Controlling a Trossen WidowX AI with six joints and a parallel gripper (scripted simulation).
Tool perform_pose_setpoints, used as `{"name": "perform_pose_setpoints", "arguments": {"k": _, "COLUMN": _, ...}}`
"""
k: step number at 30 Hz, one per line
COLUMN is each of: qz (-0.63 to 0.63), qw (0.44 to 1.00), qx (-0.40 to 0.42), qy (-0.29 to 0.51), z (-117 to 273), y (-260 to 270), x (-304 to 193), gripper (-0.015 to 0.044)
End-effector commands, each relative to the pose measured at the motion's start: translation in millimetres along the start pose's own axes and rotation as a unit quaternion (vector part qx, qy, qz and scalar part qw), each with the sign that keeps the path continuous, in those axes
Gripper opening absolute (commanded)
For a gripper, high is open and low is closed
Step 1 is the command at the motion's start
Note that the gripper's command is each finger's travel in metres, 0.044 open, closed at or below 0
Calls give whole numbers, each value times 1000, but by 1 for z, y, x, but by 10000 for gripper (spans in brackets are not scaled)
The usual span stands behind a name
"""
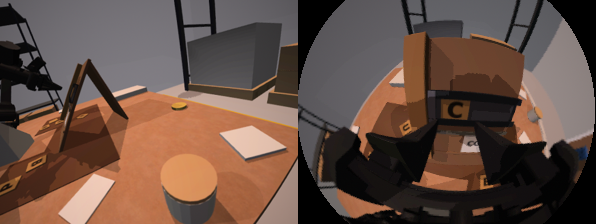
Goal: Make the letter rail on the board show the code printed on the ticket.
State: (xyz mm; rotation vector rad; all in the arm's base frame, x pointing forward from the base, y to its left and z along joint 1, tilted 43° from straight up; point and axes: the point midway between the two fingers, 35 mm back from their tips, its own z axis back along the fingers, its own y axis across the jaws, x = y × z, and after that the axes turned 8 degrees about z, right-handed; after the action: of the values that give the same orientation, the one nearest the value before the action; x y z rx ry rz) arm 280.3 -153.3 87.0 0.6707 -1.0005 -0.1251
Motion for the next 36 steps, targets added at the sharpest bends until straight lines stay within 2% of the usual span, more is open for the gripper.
{"name": "perform_pose_setpoints", "arguments": {"k": 1, "qz": 0, "qw": 1000, "qx": 0, "qy": 0, "z": 0, "y": 0, "x": 0, "gripper": 190}}
{"name": "perform_pose_setpoints", "arguments": {"k": 8, "qz": 0, "qw": 1000, "qx": 0, "qy": 0, "z": 0, "y": 0, "x": 0, "gripper": 6}}
{"name": "perform_pose_setpoints", "arguments": {"k": 9, "qz": 0, "qw": 1000, "qx": 0, "qy": 0, "z": 0, "y": 0, "x": 0, "gripper": 0}}
{"name": "perform_pose_setpoints", "arguments": {"k": 18, "qz": -1, "qw": 1000, "qx": -2, "qy": 11, "z": -1, "y": -3, "x": 2, "gripper": 0}}
{"name": "perform_pose_setpoints", "arguments": {"k": 27, "qz": -6, "qw": 986, "qx": -4, "qy": 169, "z": -16, "y": -34, "x": 18, "gripper": 0}}
{"name": "perform_pose_setpoints", "arguments": {"k": 36, "qz": 6, "qw": 942, "qx": 45, "qy": 332, "z": -20, "y": -37, "x": 22, "gripper": 0}}
